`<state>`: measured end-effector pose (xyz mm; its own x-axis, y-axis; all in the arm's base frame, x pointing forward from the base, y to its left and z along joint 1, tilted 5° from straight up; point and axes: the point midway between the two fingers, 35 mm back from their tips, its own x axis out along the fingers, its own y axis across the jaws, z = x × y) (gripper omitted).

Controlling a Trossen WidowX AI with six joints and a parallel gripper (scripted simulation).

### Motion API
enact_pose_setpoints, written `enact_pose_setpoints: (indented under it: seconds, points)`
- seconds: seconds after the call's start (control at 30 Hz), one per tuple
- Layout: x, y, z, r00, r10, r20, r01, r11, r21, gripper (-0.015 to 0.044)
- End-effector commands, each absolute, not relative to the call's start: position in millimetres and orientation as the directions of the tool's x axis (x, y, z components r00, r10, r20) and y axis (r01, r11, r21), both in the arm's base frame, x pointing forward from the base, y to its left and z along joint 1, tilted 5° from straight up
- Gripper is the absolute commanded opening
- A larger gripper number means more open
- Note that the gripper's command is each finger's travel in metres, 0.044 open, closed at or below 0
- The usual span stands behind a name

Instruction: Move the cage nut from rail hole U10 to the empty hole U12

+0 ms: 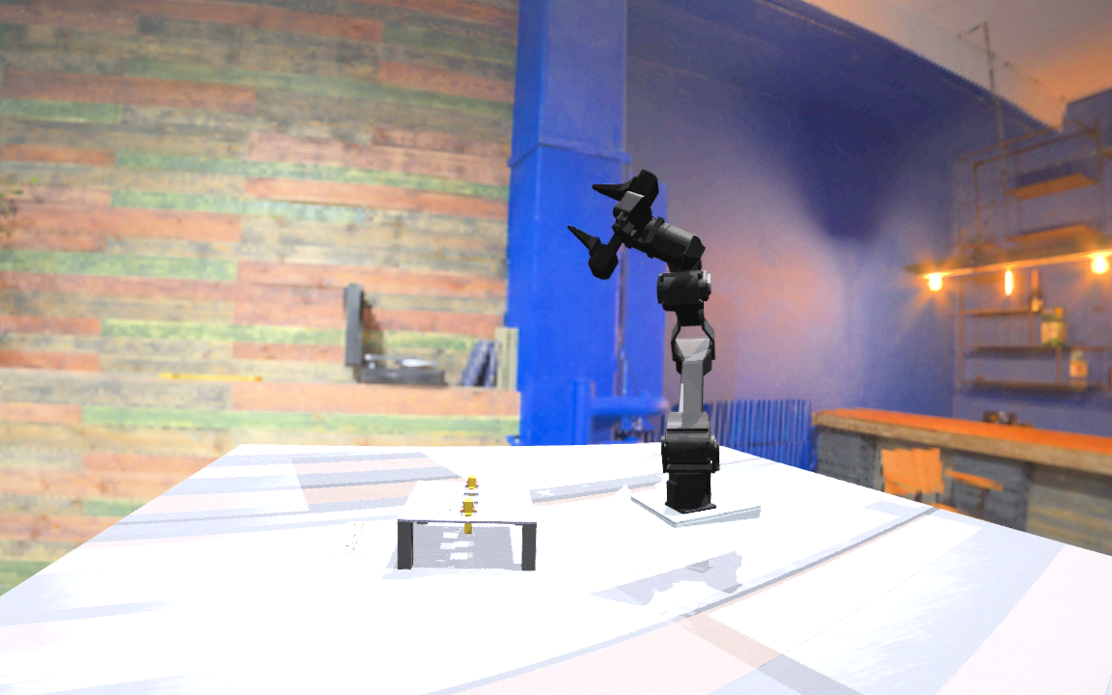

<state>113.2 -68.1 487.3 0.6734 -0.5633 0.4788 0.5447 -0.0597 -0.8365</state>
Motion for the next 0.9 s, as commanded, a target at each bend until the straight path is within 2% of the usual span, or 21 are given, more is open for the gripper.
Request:
enact_pose_setpoints:
  seconds: [0.0,0.2,0.4,0.63,0.87]
  points:
    - [114.3,-66.2,489.0,0.674,-0.560,0.483,0.545,-0.065,-0.836,0.0426]
    - [158.2,-1.3,528.2,0.713,-0.407,0.571,0.536,-0.208,-0.818,0.0440]
    - [213.5,58.9,537.0,0.798,-0.236,0.554,0.482,-0.300,-0.823,0.0440]
    - [270.7,105.9,519.7,0.895,-0.087,0.438,0.381,-0.363,-0.850,0.0440]
    - [326.4,139.1,479.4,0.973,0.023,0.228,0.218,-0.399,-0.891,0.0440]
